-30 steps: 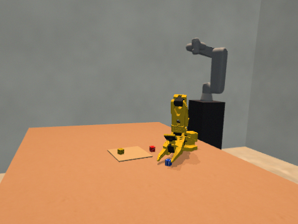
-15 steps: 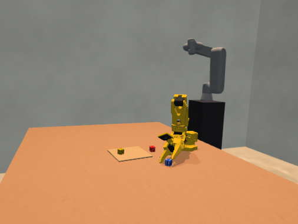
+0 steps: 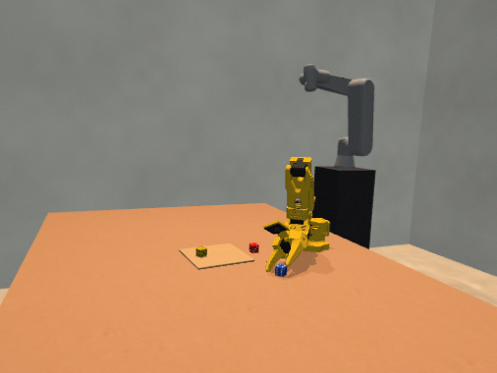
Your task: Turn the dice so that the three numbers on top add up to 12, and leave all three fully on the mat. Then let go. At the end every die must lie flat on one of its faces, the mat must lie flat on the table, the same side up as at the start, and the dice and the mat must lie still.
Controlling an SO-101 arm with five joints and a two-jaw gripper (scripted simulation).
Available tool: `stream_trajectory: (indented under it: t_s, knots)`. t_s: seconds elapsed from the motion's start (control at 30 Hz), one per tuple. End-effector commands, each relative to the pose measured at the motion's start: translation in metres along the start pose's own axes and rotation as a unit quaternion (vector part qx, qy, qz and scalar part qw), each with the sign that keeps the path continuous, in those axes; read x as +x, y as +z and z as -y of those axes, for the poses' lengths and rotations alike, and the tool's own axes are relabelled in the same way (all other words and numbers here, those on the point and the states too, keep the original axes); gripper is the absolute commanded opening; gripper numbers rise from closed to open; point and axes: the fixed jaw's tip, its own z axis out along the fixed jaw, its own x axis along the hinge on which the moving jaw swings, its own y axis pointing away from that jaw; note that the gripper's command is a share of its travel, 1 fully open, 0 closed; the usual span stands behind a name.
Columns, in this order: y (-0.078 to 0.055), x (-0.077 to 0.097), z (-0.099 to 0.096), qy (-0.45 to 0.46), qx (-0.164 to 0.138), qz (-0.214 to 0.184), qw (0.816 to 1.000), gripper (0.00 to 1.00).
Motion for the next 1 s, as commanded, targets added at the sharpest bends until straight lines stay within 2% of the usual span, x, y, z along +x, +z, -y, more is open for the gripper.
stream_trajectory:
  t_s: [0.0,0.6,0.97]
  knots:
    - [-0.018,-0.004,-0.0045,0.14,-0.009,0.001,0.99,0.29]
    - [-0.0175,-0.0047,-0.0049,0.139,-0.01,0.002,0.99,0.29]
    - [-0.0112,-0.0021,-0.0039,0.14,-0.008,-0.001,0.99,0.29]
